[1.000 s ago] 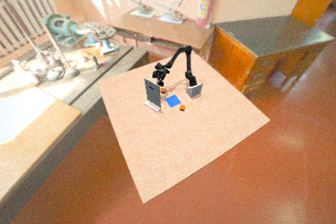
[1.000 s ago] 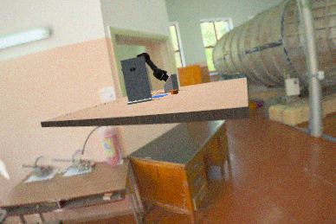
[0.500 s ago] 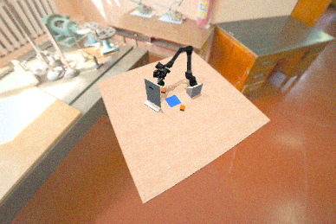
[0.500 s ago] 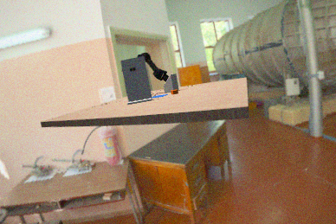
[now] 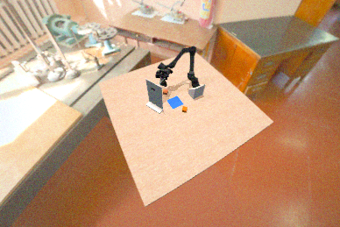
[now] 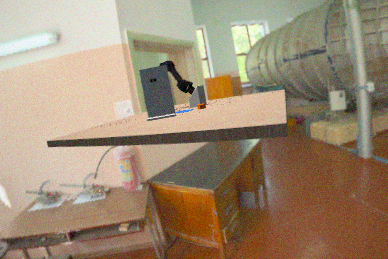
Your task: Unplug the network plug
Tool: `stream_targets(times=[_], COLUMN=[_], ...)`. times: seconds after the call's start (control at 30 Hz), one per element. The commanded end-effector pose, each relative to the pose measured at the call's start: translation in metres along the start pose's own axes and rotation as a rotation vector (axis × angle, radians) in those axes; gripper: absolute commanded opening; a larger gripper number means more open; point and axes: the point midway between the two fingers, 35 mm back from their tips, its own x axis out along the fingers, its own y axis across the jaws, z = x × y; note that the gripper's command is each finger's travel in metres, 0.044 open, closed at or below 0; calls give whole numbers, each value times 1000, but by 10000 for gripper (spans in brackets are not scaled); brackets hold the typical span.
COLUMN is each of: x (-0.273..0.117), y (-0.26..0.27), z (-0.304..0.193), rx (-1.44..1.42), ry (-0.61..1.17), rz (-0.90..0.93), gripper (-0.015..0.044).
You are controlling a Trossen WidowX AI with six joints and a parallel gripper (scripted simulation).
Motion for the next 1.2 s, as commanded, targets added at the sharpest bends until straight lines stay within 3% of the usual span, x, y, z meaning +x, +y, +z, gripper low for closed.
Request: stream_targets(times=[0.0,0.73,1.17], x=[-3,-25,3], y=[-1,59,21], z=[-1,-8,-36], rx=[0,2,158], ry=[1,2,26], rz=[0,1,-195], gripper=[0,0,0])
